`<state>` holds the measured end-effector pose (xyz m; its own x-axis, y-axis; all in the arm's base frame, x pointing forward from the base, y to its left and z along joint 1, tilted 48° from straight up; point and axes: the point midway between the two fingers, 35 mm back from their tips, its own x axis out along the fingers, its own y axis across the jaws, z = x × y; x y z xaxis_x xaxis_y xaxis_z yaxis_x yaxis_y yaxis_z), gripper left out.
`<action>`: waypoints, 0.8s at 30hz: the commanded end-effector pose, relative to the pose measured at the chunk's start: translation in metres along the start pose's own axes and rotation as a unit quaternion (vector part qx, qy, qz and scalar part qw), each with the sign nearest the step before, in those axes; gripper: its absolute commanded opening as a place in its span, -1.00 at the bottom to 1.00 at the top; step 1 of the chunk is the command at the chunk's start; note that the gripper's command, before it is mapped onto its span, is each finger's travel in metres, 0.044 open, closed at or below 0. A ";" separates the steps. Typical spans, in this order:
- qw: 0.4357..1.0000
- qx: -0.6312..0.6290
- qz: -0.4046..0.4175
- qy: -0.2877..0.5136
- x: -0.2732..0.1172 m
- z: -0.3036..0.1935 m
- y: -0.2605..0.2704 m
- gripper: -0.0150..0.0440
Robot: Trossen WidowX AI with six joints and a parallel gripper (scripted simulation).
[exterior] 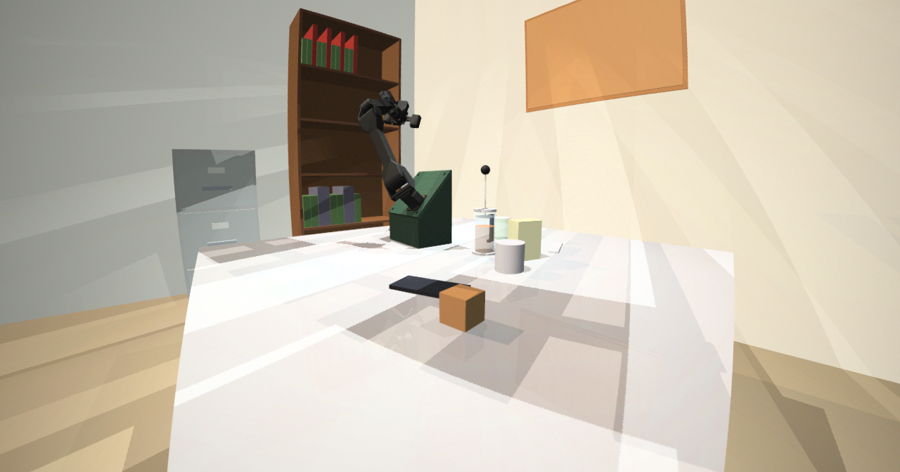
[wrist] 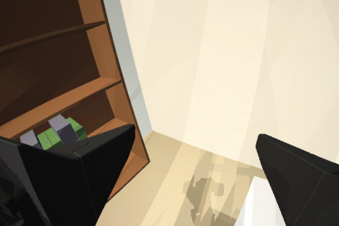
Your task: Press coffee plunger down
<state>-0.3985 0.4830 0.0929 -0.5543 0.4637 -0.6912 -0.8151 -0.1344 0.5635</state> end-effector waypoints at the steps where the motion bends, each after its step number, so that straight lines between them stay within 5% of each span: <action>1: 1.000 0.001 -0.003 -0.002 -0.001 0.001 -0.003 0.95; 11: 0.986 0.047 -0.151 -0.059 -0.057 0.048 -0.120 1.00; 24: 0.908 0.113 -0.390 -0.101 -0.190 0.049 -0.296 1.00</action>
<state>-0.0999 0.4983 0.0796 0.1044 0.5424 -0.8336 -0.9127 0.3852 0.1364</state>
